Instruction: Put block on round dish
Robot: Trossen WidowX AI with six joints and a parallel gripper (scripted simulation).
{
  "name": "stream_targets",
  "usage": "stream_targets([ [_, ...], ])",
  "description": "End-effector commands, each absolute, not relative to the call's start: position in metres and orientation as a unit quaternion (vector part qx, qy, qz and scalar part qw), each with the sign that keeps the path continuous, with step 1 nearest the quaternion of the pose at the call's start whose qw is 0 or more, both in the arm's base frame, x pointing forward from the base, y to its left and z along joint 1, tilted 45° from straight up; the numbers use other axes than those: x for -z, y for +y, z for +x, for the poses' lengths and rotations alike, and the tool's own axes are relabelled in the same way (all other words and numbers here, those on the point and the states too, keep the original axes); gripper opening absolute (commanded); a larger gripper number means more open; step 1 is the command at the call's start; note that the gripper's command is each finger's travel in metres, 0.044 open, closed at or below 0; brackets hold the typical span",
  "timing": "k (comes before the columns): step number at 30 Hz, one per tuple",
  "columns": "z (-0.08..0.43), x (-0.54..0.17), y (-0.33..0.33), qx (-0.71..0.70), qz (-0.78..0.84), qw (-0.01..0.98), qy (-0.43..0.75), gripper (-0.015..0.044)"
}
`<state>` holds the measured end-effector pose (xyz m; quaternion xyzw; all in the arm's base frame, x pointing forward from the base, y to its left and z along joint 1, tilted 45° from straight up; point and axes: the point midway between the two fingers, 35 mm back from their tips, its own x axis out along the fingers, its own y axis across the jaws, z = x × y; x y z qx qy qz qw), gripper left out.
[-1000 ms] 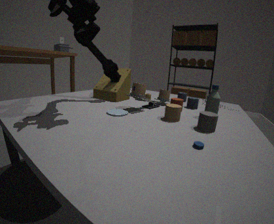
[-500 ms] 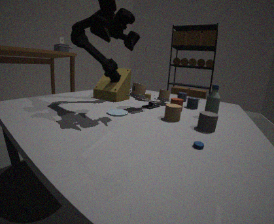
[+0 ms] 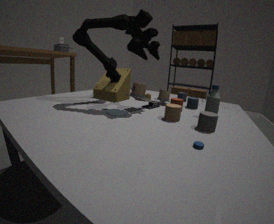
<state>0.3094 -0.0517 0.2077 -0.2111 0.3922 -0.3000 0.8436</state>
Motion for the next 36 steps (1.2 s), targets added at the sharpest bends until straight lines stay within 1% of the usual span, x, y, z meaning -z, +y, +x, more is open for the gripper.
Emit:
stream_targets([
  [1, 0.292, -0.155, -0.006, 0.291, -0.201, 0.834, 0.424, 0.044],
  [10, 0.237, -0.095, 0.047, 0.303, -0.227, 0.823, 0.423, 0.044],
  [18, 0.187, -0.075, 0.066, 0.313, -0.276, 0.839, 0.348, 0.044],
  [30, 0.184, -0.075, 0.066, 0.313, -0.282, 0.841, 0.34, 0.044],
  [36, 0.194, -0.064, 0.07, 0.304, -0.334, 0.798, 0.398, 0.044],
])
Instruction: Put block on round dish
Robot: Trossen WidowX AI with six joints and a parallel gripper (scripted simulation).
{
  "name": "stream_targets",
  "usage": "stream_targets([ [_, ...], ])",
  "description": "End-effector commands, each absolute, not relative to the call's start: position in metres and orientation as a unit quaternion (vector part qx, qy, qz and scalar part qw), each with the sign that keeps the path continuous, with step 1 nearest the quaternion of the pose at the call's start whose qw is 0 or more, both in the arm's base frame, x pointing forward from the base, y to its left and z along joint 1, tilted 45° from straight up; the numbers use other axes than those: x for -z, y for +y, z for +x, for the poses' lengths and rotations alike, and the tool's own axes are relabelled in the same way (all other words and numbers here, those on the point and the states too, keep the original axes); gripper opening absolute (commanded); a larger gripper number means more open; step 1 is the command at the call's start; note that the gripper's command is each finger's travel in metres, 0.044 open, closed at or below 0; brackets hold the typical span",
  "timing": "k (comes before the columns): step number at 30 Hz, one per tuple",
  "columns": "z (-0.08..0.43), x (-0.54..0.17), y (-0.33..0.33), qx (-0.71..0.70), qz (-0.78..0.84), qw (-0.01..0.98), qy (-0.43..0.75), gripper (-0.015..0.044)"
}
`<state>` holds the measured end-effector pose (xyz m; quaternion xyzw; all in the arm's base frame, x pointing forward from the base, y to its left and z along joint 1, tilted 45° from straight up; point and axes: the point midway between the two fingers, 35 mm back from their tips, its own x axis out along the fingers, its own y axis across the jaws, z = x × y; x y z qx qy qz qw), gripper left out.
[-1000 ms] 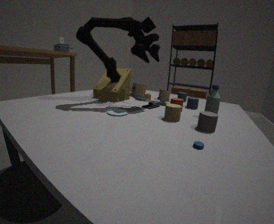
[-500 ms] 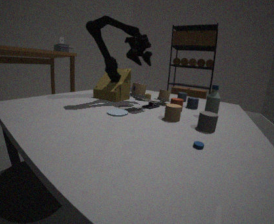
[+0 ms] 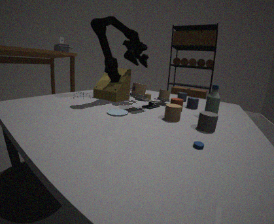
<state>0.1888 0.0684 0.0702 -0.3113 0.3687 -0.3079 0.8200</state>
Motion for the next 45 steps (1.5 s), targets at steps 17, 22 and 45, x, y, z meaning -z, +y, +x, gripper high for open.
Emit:
stream_targets([
  [17, 0.24, -0.026, 0.078, 0.208, -0.465, 0.644, 0.57, 0.044],
  [22, 0.255, -0.013, 0.077, 0.162, -0.493, 0.596, 0.612, 0.044],
  [45, 0.325, 0.06, 0.048, -0.128, -0.557, 0.386, 0.724, 0.044],
])
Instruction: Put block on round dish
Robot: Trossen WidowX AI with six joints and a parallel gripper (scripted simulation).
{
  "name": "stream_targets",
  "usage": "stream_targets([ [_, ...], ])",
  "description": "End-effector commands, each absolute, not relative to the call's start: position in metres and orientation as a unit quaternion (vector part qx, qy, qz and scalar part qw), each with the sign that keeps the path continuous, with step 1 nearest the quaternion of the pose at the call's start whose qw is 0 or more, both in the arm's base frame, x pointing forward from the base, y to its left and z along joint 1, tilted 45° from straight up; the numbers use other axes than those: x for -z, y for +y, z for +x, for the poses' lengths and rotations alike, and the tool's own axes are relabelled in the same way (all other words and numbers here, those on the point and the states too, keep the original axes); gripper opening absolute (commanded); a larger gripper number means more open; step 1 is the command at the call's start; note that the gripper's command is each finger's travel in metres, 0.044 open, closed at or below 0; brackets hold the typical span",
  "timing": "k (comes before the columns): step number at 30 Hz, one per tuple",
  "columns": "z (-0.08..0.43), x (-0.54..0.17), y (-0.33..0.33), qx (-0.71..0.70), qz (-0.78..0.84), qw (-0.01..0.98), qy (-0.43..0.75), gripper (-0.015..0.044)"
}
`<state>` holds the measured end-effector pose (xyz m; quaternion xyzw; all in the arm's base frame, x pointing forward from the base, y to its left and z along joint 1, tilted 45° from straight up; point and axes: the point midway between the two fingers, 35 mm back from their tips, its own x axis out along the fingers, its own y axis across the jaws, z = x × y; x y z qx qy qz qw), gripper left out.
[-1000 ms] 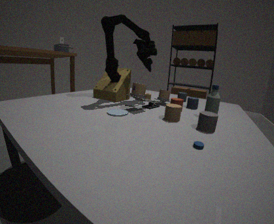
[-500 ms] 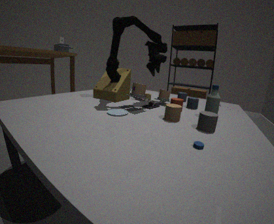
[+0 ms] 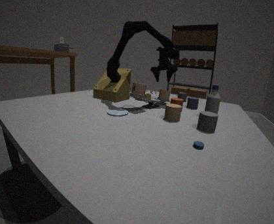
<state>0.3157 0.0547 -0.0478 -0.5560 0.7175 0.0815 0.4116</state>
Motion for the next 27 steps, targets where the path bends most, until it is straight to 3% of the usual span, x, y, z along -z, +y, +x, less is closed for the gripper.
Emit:
stream_targets([
  [1, 0.328, 0.064, 0.046, -0.142, -0.558, 0.378, 0.725, 0.044],
  [27, 0.33, 0.091, 0.021, -0.163, -0.559, 0.366, 0.726, 0.044],
])
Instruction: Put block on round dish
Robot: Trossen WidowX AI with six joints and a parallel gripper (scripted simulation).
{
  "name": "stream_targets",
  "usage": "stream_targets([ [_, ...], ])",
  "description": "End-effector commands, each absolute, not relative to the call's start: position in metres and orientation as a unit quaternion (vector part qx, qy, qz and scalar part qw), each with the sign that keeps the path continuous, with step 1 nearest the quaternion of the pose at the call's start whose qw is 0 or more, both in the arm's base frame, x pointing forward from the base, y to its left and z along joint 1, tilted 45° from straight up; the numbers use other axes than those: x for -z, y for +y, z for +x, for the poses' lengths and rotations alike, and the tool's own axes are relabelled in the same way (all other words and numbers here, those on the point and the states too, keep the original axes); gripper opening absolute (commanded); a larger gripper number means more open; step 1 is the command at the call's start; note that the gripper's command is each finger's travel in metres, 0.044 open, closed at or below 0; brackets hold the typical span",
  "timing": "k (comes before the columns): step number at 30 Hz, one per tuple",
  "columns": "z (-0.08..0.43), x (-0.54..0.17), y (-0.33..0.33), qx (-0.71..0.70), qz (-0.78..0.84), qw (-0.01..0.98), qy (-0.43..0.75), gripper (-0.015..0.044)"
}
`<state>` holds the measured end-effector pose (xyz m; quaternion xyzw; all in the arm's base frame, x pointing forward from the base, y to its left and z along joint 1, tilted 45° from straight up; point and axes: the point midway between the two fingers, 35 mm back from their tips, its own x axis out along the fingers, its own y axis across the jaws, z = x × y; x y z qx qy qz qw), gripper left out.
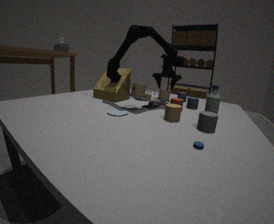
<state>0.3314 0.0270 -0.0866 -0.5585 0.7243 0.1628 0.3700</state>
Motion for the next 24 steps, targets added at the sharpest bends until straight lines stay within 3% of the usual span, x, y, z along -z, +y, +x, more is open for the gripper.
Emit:
stream_targets([
  [1, 0.33, 0.092, 0.02, -0.163, -0.559, 0.366, 0.726, 0.044],
  [24, 0.325, 0.118, -0.006, -0.162, -0.559, 0.366, 0.726, 0.044],
])
